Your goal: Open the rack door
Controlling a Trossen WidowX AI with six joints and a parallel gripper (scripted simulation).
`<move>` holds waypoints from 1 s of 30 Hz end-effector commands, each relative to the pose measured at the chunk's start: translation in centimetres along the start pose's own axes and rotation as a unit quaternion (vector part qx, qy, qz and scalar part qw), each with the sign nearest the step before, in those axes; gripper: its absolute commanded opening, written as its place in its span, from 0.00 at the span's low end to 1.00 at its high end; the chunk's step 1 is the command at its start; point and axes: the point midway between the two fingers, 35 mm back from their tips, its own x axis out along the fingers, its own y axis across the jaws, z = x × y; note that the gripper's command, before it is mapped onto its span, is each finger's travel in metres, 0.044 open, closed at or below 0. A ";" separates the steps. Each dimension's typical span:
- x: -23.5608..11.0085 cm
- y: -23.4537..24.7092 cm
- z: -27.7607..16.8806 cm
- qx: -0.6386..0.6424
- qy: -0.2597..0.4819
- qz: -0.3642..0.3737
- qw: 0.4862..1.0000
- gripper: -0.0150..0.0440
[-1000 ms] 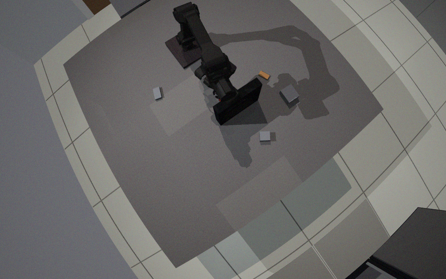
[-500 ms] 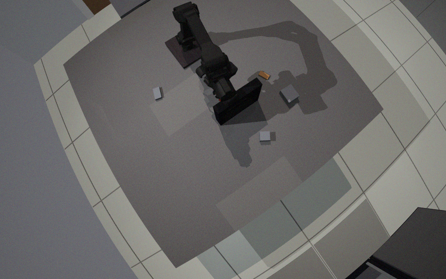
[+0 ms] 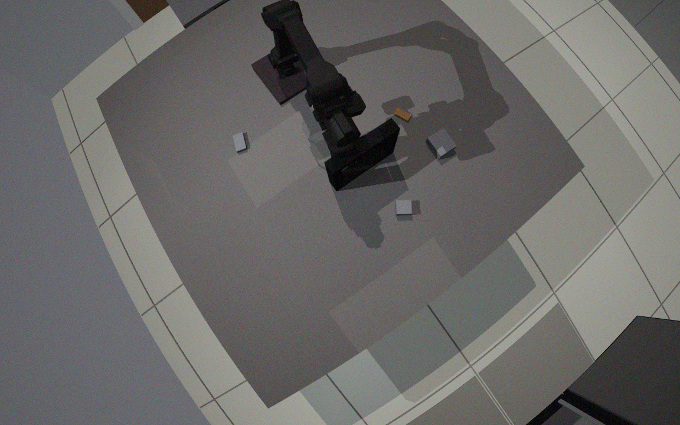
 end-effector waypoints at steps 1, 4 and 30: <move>0.1 0.3 0.3 0.040 -0.003 -0.002 0.999 0.28; 0.1 0.7 0.4 0.068 -0.003 -0.002 0.998 0.28; 0.1 4.6 3.3 0.278 -0.004 0.000 0.960 0.28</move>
